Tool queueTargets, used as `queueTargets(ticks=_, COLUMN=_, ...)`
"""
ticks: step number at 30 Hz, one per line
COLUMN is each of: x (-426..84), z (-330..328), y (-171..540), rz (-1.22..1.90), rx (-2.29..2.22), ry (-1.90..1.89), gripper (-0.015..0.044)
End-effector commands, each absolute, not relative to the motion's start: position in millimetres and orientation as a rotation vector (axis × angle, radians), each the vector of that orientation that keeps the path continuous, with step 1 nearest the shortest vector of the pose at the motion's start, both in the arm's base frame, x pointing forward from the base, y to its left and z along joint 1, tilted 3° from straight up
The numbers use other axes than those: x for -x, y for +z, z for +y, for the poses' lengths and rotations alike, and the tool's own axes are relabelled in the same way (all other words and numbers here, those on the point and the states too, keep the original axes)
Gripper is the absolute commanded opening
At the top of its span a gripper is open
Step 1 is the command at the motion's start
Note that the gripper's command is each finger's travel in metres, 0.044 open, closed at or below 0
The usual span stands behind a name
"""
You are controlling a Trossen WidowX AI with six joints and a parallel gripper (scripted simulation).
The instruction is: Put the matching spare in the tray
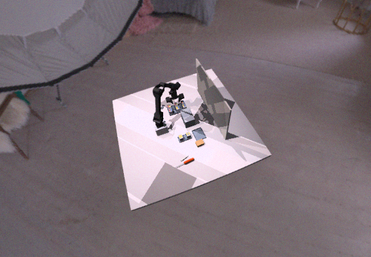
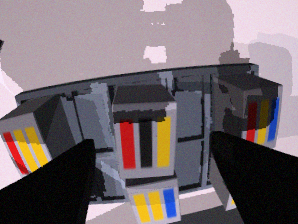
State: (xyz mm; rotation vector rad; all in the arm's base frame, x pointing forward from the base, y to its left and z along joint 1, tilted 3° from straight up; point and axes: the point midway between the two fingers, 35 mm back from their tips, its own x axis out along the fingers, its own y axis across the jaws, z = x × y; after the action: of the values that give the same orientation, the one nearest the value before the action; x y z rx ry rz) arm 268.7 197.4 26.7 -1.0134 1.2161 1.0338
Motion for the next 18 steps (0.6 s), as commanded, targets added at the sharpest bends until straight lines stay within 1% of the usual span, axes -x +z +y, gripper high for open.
queueTargets(ticks=1, x=-268, z=196, y=17, rz=1.221, rx=1.019, ry=1.032, gripper=0.03)
queueTargets(ticks=18, x=-267, z=196, y=-11, rz=1.222, rx=1.019, ry=1.032, gripper=0.03)
